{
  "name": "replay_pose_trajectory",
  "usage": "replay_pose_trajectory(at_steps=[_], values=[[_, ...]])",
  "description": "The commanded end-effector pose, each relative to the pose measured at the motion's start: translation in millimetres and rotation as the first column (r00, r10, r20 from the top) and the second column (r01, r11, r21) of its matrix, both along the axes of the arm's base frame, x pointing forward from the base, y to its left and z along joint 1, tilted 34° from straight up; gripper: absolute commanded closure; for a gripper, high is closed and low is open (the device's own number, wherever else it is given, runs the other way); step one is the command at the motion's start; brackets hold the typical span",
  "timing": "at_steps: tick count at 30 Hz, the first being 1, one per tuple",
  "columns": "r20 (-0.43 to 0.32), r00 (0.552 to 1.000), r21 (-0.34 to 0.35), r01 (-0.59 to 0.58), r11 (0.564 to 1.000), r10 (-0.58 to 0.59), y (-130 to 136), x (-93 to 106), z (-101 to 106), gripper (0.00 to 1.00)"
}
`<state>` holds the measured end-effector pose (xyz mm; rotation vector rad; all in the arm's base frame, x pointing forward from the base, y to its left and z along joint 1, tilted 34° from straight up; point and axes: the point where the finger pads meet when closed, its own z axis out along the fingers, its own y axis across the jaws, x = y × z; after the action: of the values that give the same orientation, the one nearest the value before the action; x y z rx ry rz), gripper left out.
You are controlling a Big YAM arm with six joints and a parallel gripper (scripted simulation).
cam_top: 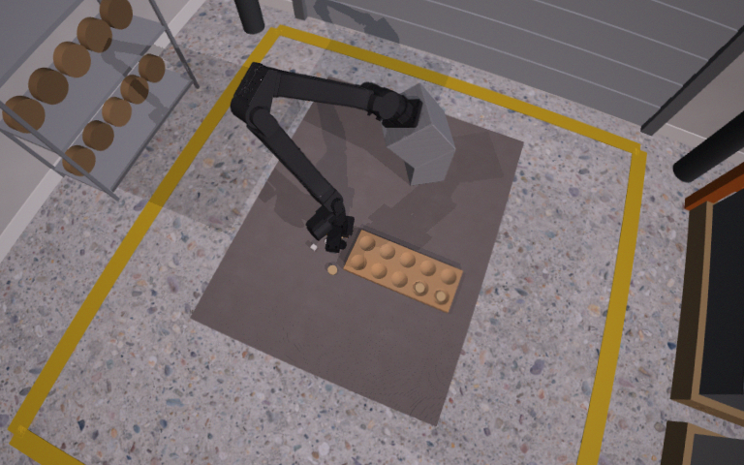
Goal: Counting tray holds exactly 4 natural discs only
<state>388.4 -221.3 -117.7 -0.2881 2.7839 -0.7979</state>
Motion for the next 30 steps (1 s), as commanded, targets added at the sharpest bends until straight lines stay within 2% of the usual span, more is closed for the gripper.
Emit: replay_pose_trajectory(at_steps=[1,9,11,16,18,25,30], values=[[0.011,1.000,-0.006,-0.004,1.000,0.004,-3.6,1.7,4.5,1.00],[0.016,1.000,-0.007,-0.005,1.000,0.005,-2.0,2.6,9.4,1.00],[0.007,1.000,0.001,-0.012,1.000,0.012,9.8,-0.3,11.2,1.00],[0.012,1.000,-0.001,-0.010,1.000,0.010,23.8,-6.8,36.1,1.00],[0.012,1.000,-0.001,-0.010,1.000,0.010,23.8,-6.8,36.1,1.00],[0.016,1.000,-0.002,-0.009,1.000,0.009,49.0,-20.2,80.0,1.00],[0.018,1.000,-0.002,-0.010,1.000,0.010,54.9,-23.7,90.0,1.00]])
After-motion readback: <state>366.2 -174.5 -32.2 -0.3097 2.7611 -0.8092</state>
